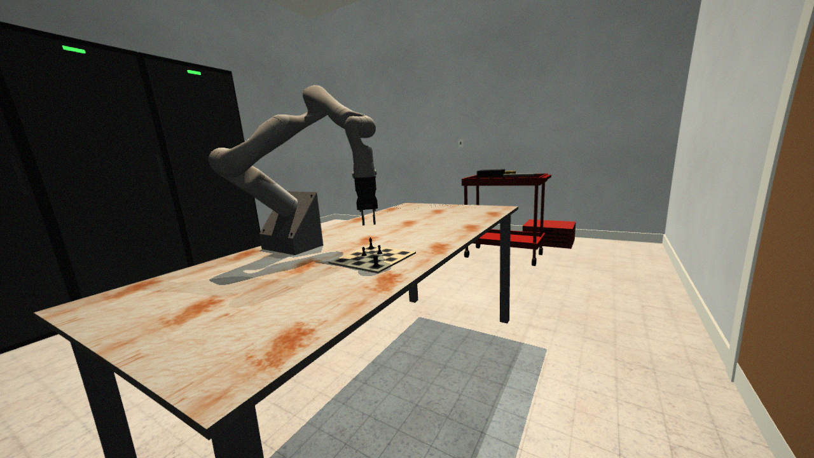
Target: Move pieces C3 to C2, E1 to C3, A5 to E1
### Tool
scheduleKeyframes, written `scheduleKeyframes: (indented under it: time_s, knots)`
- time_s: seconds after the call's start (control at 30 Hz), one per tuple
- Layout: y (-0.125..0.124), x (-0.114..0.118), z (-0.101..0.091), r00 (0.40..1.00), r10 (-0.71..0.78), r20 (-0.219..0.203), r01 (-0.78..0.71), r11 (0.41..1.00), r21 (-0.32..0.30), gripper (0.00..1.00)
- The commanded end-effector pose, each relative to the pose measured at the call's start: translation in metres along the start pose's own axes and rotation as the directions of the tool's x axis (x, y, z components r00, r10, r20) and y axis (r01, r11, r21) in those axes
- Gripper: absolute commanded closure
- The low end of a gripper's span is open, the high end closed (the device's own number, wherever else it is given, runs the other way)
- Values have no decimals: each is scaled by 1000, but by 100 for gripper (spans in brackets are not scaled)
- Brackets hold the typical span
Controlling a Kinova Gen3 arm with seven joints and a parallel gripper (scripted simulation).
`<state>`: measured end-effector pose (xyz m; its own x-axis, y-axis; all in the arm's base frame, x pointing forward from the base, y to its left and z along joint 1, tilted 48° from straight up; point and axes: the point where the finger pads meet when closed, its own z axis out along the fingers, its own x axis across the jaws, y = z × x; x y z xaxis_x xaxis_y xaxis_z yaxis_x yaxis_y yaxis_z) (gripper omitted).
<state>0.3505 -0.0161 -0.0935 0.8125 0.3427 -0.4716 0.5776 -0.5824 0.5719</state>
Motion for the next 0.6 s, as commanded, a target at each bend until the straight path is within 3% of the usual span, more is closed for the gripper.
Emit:
scheduleKeyframes:
  time_s: [0.0,0.57]
  knots:
    - [1,0,7,1000,-2,-3,2,1000,2,27]
    - [1,0,30,1000,-3,-4,3,1000,1,27]
